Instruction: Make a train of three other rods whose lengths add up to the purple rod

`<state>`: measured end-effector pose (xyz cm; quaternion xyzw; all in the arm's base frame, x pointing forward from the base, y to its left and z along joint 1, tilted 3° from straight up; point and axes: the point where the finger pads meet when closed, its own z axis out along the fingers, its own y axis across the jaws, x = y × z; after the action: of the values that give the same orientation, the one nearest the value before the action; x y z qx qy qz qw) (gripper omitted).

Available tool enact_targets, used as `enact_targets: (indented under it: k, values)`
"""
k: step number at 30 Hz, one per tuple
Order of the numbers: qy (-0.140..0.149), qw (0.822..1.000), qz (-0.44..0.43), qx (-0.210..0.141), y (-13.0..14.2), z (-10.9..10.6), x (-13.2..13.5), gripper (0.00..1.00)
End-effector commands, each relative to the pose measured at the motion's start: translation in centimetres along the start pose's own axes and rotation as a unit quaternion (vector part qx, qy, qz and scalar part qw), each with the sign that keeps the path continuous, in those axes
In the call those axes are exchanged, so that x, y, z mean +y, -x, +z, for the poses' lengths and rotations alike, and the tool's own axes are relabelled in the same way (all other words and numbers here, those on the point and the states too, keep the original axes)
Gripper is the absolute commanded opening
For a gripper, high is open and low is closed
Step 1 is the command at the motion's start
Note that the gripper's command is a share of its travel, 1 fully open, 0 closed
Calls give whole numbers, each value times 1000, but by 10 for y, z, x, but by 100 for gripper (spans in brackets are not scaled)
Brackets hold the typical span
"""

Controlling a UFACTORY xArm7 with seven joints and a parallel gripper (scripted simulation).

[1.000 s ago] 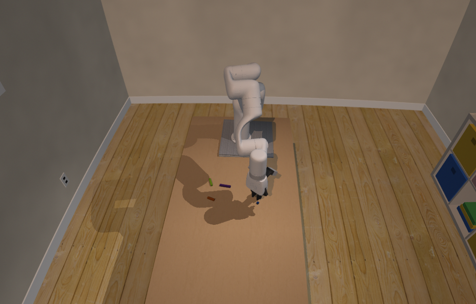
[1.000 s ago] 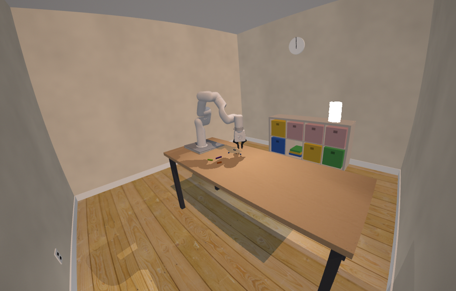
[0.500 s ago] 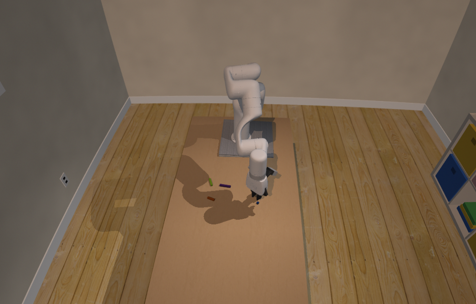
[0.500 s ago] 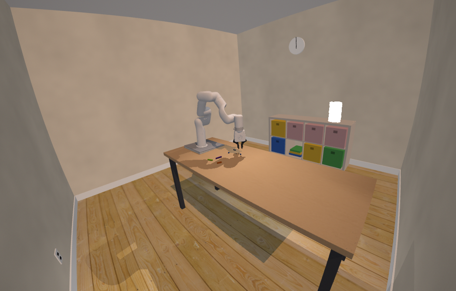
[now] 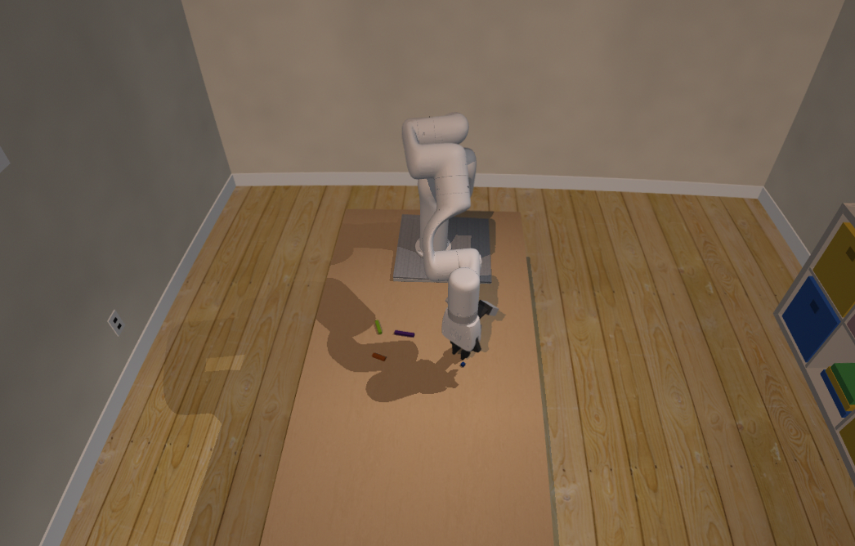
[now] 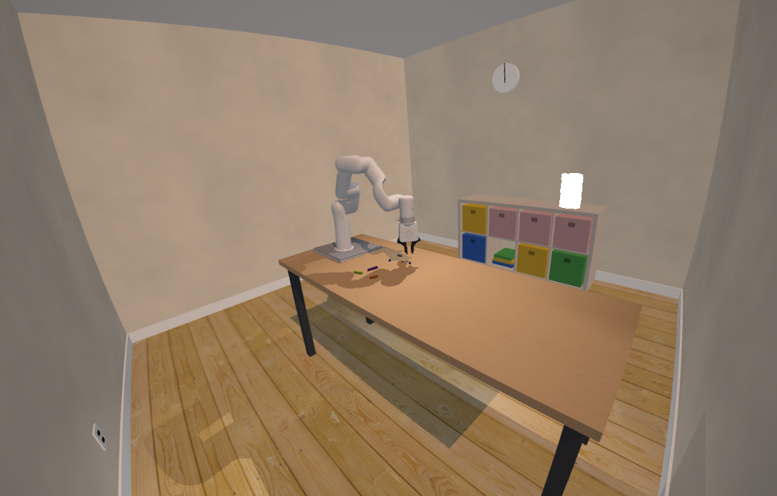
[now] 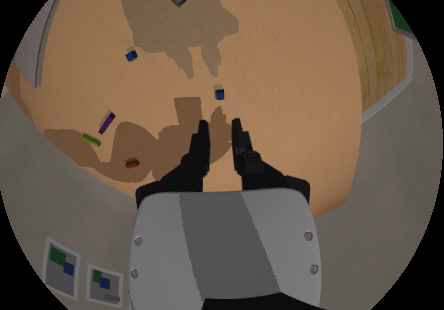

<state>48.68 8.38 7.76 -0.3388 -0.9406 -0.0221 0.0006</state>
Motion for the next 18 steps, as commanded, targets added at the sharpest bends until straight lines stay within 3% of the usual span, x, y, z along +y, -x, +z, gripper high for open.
enact_targets:
  k: [1, 18]
  values:
    - [2, 1000, 0, -2, 1, -1, 1, 24]
    - [2, 1000, 0, -2, 2, 14, 1, 24]
